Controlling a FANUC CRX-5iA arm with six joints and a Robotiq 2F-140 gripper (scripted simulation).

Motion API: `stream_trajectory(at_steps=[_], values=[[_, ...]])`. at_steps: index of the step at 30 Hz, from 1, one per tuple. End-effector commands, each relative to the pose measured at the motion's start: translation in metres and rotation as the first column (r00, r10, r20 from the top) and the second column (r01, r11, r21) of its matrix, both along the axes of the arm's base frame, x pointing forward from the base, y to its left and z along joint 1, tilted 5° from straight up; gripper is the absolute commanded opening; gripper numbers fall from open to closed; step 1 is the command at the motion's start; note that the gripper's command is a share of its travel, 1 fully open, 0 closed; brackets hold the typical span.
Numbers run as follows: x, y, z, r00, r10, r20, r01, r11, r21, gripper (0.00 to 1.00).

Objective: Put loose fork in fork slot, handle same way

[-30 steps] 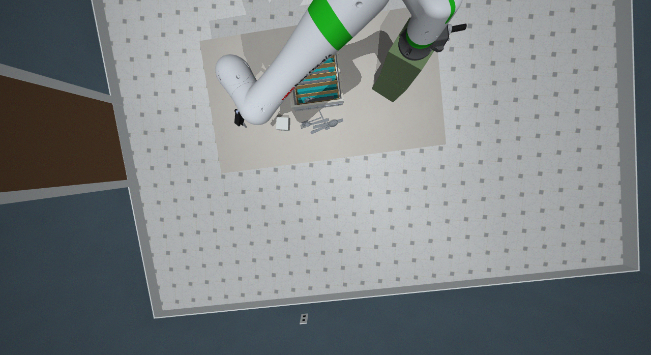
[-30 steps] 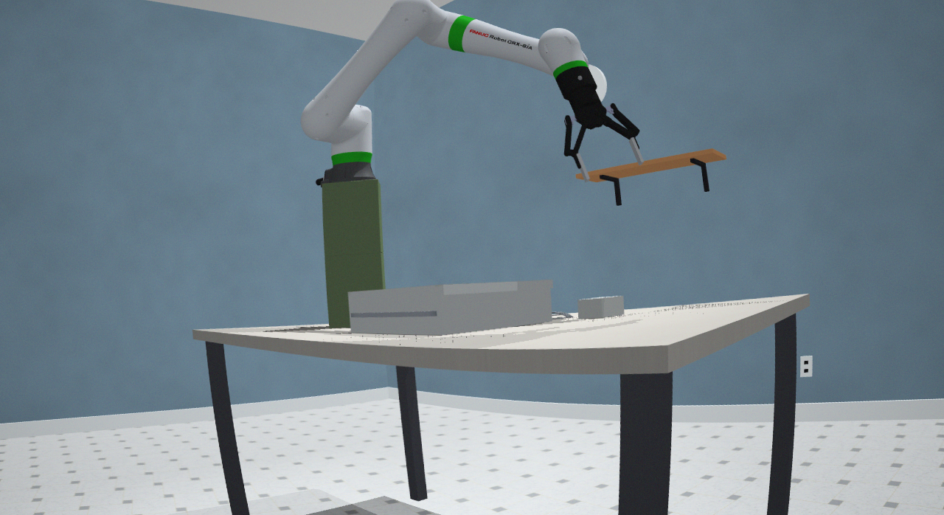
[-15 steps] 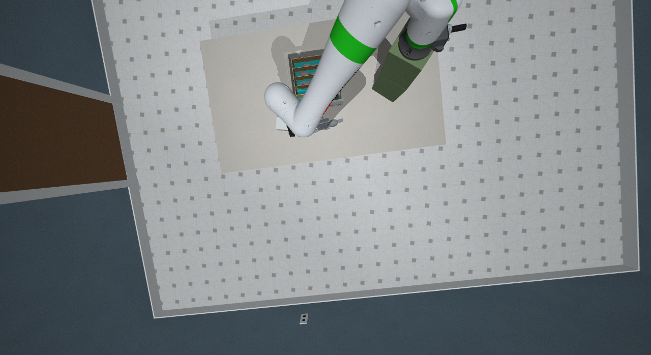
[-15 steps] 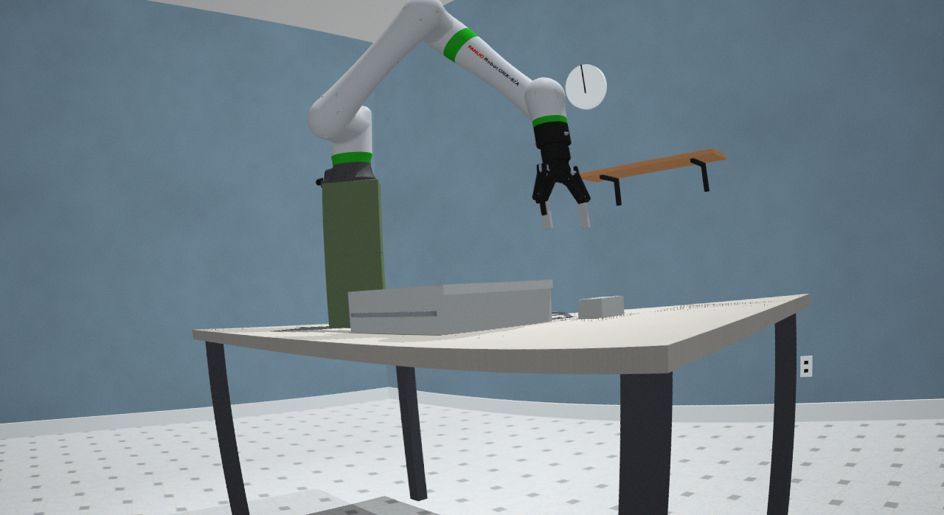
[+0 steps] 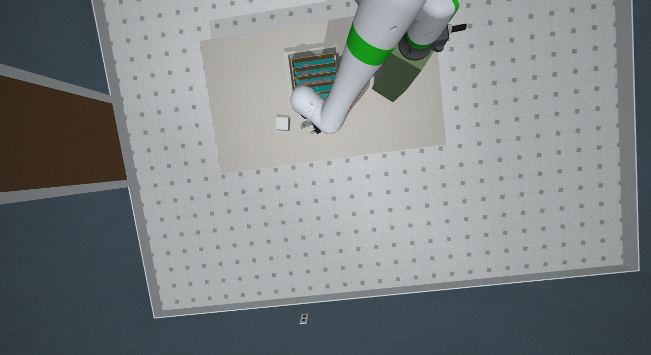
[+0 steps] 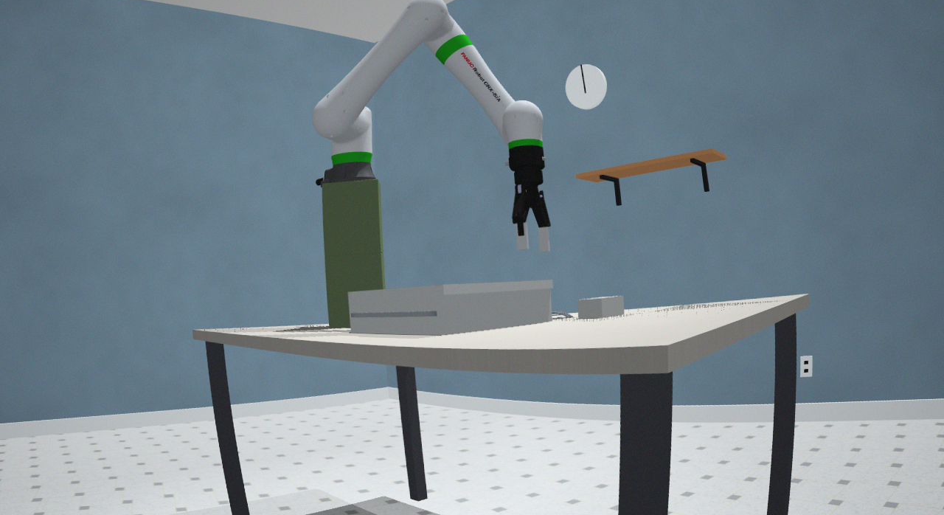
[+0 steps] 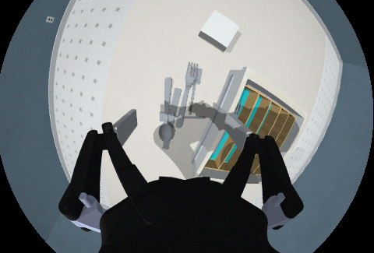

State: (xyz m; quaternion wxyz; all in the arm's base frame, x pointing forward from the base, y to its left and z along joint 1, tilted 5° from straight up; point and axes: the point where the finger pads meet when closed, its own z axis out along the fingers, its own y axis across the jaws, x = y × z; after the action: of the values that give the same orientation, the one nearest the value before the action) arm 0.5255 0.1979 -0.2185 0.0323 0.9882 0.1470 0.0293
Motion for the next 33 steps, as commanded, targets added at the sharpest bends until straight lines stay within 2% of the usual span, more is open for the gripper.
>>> stream_trajectory(at_steps=[1,8,10,14,18,19,33], values=[[0.000,0.000,0.000,1.000,0.000,0.000,0.000,1.000,0.000,1.00],[0.001,0.000,-0.001,1.000,-0.002,0.001,0.002,1.000,0.000,1.00],[0.008,-0.002,-0.014,0.999,-0.036,0.003,0.036,0.999,0.002,1.00],[0.033,-0.011,-0.066,0.987,-0.159,0.009,0.159,0.987,0.011,1.00],[0.036,-0.012,-0.071,0.985,-0.172,0.009,0.172,0.985,0.012,1.00],[0.036,-0.012,-0.071,0.985,-0.172,0.009,0.172,0.985,0.012,0.17],[0.036,-0.012,-0.071,0.985,-0.172,0.009,0.172,0.985,0.012,0.17]])
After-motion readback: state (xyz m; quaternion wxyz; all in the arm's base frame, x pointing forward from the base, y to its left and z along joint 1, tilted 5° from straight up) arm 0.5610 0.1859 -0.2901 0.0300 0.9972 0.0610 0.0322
